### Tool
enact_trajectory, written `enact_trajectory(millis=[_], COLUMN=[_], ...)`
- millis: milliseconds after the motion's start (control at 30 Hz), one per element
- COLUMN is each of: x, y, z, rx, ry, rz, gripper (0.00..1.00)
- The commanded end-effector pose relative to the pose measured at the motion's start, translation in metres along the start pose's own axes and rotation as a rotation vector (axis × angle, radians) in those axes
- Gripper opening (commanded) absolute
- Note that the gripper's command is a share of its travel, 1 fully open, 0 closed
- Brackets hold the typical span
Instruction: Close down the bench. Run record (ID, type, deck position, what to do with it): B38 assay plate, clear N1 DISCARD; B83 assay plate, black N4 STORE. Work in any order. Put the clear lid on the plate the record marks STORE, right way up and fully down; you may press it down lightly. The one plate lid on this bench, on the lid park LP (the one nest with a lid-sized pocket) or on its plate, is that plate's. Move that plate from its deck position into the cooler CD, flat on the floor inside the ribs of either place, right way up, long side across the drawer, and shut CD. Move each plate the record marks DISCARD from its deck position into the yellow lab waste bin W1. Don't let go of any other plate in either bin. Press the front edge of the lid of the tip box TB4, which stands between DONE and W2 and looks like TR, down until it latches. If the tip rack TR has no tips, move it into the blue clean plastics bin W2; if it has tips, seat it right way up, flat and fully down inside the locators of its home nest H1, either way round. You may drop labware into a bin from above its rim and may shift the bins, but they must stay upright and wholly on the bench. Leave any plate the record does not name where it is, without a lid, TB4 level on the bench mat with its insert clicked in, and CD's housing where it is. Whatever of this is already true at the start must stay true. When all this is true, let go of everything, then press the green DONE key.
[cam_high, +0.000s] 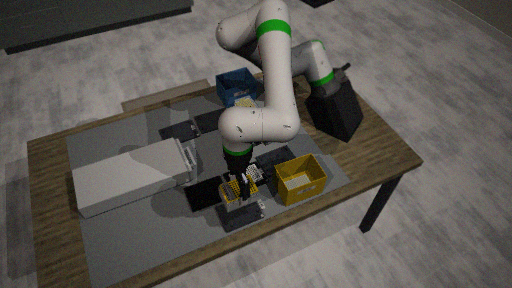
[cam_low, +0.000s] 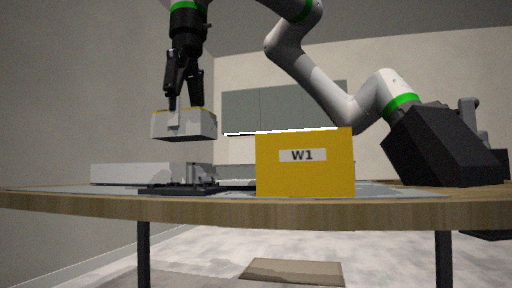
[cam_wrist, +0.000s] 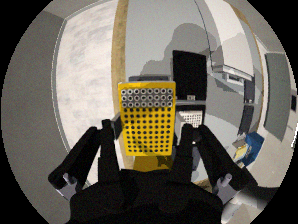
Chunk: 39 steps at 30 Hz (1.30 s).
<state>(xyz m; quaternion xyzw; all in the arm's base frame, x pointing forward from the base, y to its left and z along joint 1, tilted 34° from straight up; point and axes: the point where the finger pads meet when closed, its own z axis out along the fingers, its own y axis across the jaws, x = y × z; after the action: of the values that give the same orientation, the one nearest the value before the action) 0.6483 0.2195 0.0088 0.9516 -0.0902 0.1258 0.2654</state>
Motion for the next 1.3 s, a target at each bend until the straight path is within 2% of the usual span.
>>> enact_trajectory(millis=[0, 1267], x=[0.0, 0.0], y=[0.0, 0.0], z=[0.003, 0.049], rx=[0.0, 0.0], ry=[0.0, 0.0], rz=[0.0, 0.0], gripper=[0.0, 0.0])
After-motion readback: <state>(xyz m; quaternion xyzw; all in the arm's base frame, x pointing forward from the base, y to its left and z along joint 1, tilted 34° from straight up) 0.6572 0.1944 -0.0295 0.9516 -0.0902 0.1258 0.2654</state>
